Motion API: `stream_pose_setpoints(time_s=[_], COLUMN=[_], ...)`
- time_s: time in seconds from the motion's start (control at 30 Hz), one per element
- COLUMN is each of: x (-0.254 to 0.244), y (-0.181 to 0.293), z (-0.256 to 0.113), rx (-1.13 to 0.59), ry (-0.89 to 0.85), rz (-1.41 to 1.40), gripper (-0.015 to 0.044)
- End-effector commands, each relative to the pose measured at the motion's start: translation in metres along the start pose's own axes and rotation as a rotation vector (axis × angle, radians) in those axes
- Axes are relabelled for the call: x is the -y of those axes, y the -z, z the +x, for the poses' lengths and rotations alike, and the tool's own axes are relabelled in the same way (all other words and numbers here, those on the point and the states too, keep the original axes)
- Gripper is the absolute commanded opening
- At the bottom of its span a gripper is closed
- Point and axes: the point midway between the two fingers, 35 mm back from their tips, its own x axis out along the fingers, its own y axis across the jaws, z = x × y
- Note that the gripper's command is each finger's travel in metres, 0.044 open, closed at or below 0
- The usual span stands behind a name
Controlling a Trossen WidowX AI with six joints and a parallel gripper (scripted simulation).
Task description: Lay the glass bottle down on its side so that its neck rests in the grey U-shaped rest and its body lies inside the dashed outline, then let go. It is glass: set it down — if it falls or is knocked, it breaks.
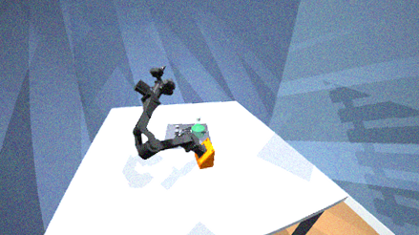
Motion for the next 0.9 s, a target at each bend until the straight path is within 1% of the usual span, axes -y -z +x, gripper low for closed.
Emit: stream_pose_setpoints(time_s=[0.0,0.17,0.3,0.43,0.53,0.63,0.73,0.87], x=[0.058,0.126,0.179,0.222,0.243,0.255,0.26,0.263], y=[-0.024,-0.072,-0.115,-0.152,-0.171,-0.183,-0.189,-0.19], z=[0.033,0.053,0.049,0.029,0.009,-0.006,-0.015,-0.017], rx=[0.038,0.042,-0.022,-0.156,-0.285,-0.408,-0.506,-0.528], ry=[0.267,0.637,0.976,1.301,1.488,1.595,1.634,1.67], rz=[-0.273,-0.519,-0.609,-0.564,-0.441,-0.272,-0.108,-0.077], gripper=[0.044,0.044,0.044,0.044,0.044,0.044,0.044,0.044])
